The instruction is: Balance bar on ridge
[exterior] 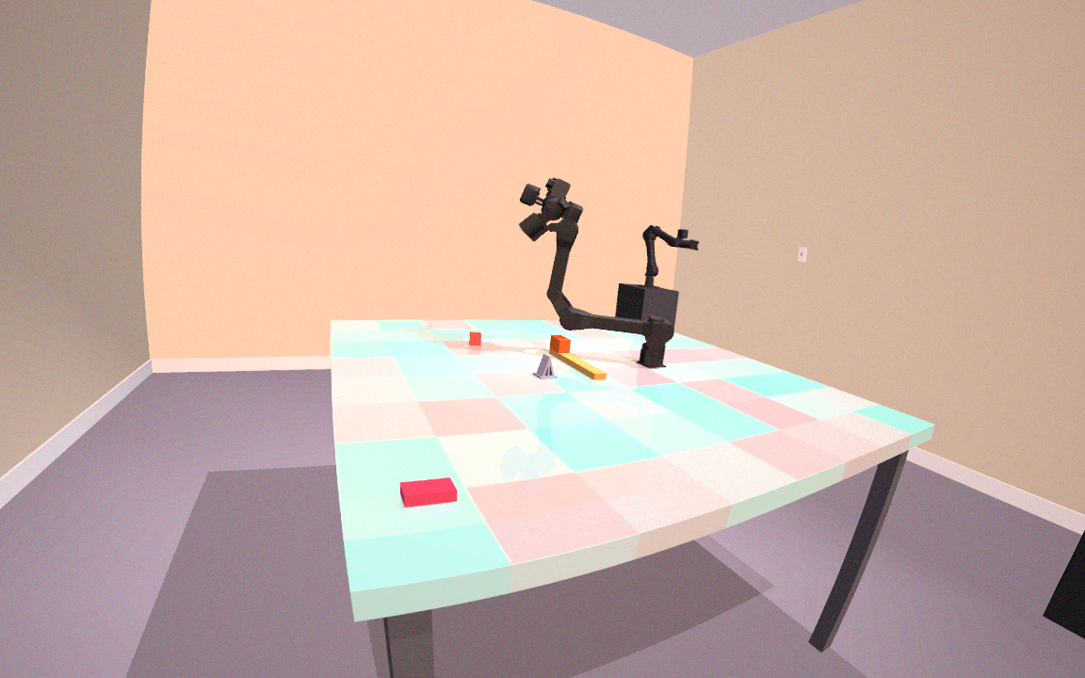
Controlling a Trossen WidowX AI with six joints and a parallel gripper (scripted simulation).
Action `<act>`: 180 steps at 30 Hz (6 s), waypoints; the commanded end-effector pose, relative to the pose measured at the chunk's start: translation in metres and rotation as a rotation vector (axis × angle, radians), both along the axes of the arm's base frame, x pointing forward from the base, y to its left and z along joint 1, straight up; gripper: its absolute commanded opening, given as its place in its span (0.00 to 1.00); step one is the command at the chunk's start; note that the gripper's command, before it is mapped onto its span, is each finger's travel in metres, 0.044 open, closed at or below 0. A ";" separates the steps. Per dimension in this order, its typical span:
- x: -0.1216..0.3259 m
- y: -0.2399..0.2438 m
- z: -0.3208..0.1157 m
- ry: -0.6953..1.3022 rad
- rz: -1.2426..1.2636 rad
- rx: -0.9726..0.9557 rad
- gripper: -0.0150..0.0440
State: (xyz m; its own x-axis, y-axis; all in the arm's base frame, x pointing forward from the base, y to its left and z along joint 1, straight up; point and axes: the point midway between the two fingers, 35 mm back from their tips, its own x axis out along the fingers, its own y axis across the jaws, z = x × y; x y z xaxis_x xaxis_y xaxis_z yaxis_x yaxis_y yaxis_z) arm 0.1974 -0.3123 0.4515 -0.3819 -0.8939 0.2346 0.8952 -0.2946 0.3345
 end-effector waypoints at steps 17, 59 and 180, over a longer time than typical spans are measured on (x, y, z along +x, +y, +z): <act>-0.073 0.020 0.083 0.111 -0.091 -0.200 0.79; -0.274 0.208 0.171 0.408 -1.040 -0.400 0.79; 0.076 0.343 -0.260 -2.340 -1.955 0.048 0.79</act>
